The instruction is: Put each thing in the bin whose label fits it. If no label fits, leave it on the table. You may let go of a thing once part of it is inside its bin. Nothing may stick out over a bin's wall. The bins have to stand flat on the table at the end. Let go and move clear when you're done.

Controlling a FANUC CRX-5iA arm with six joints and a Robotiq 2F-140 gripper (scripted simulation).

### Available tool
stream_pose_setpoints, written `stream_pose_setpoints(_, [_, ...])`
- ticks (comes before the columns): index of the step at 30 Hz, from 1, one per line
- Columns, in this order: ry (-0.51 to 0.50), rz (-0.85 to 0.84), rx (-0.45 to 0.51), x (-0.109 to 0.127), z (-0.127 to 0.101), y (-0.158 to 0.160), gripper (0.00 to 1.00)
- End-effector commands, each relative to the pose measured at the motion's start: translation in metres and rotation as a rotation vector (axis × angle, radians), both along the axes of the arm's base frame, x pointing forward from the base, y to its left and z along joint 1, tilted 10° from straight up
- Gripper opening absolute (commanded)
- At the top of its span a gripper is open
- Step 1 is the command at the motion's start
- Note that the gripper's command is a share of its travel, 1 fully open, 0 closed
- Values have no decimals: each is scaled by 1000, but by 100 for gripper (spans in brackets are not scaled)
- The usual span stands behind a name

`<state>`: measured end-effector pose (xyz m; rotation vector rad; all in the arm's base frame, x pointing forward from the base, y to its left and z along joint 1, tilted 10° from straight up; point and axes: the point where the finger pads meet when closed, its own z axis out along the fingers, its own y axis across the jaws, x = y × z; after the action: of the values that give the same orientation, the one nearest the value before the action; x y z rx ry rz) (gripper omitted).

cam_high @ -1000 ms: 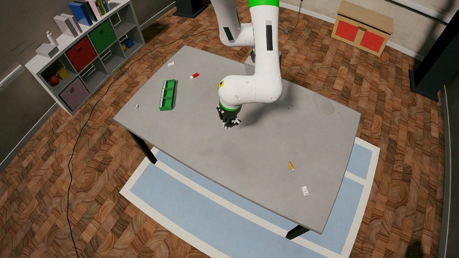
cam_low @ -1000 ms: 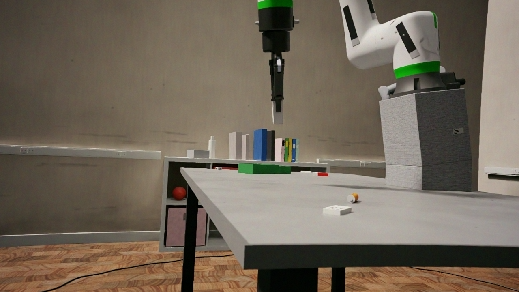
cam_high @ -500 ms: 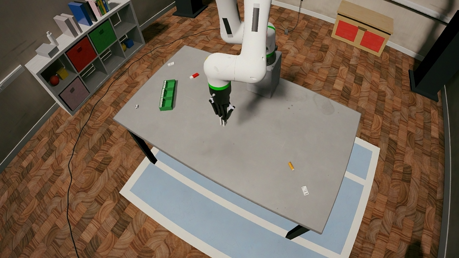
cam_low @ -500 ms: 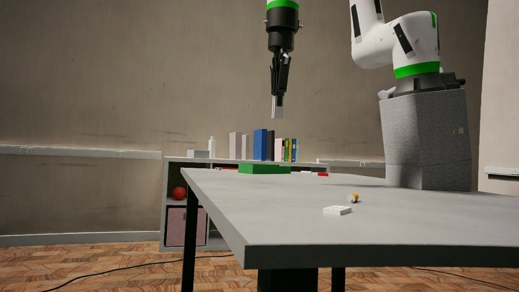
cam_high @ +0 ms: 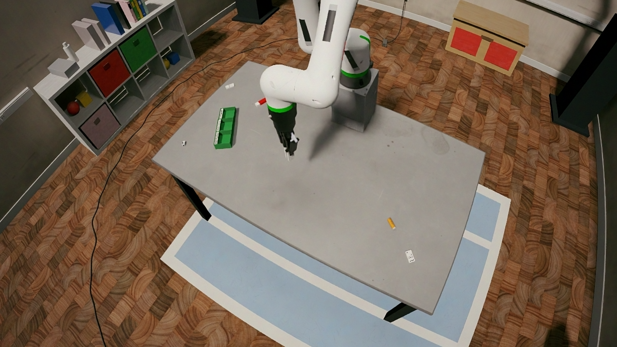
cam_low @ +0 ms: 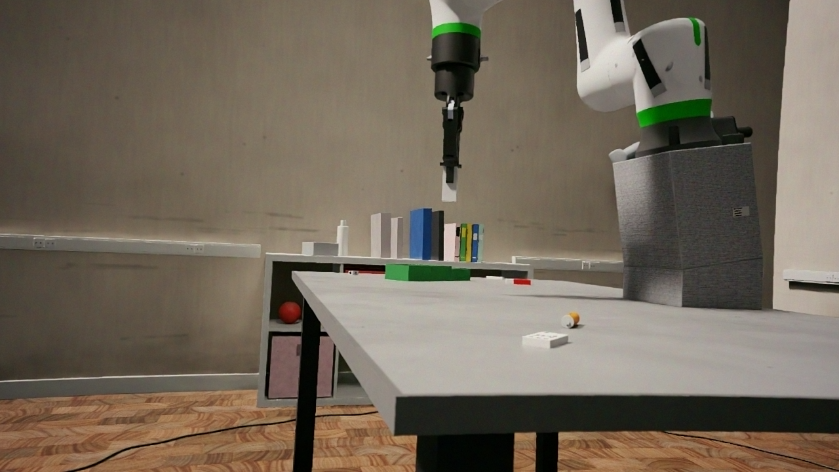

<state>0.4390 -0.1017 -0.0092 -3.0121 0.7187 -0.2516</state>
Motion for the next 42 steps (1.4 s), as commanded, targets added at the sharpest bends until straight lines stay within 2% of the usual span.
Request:
stream_pose_setpoints(1, [-3, -155, 22, -11, -8, -30, 15])
stream_pose_setpoints(10, [-4, -484, 77, -37, -26, -98, 15])
stream_pose_setpoints(12, [-4, -484, 77, -37, -26, -98, 15])
stream_pose_setpoints(13, [-5, -587, 94, -40, -28, -105, 15])
stream_pose_setpoints(18, [-7, -736, 119, -55, -38, -143, 15])
stream_pose_setpoints(27, [-7, -736, 119, -81, -57, -211, 15])
stream_pose_setpoints(29, [-7, -736, 119, -81, -57, -211, 15])
stream_pose_setpoints(42, [-7, -736, 119, -119, -83, -308, 15])
